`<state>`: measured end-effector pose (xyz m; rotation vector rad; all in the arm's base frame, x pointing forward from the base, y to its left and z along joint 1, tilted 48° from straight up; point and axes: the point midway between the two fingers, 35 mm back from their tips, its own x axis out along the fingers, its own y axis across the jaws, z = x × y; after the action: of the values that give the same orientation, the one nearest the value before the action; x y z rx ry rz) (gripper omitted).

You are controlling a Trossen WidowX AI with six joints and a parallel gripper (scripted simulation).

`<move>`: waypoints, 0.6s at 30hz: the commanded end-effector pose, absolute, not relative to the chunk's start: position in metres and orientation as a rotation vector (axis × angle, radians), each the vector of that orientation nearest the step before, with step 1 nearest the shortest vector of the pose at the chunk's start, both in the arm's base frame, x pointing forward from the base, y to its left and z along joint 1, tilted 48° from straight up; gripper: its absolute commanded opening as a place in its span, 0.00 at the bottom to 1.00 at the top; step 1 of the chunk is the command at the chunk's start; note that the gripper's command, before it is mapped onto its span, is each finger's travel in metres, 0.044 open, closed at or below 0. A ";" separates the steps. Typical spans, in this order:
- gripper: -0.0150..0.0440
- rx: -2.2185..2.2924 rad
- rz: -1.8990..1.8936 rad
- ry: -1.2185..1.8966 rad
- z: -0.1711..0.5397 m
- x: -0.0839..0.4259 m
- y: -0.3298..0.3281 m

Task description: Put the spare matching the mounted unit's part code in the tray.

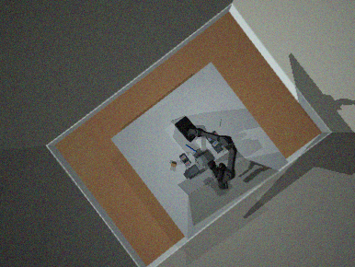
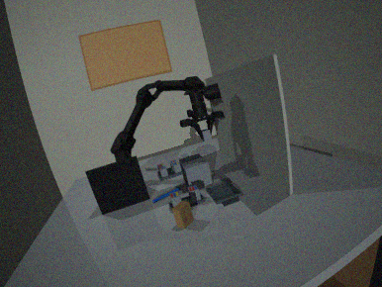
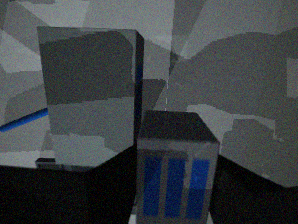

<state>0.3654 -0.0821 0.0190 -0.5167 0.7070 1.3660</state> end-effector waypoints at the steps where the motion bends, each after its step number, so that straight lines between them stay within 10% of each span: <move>1: 0.25 -0.520 1.370 0.704 -0.003 0.362 -0.104; 18: 0.25 -0.500 1.366 0.684 -0.083 0.333 -0.169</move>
<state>0.3383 -0.1586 -0.0701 -0.4894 0.6938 1.3620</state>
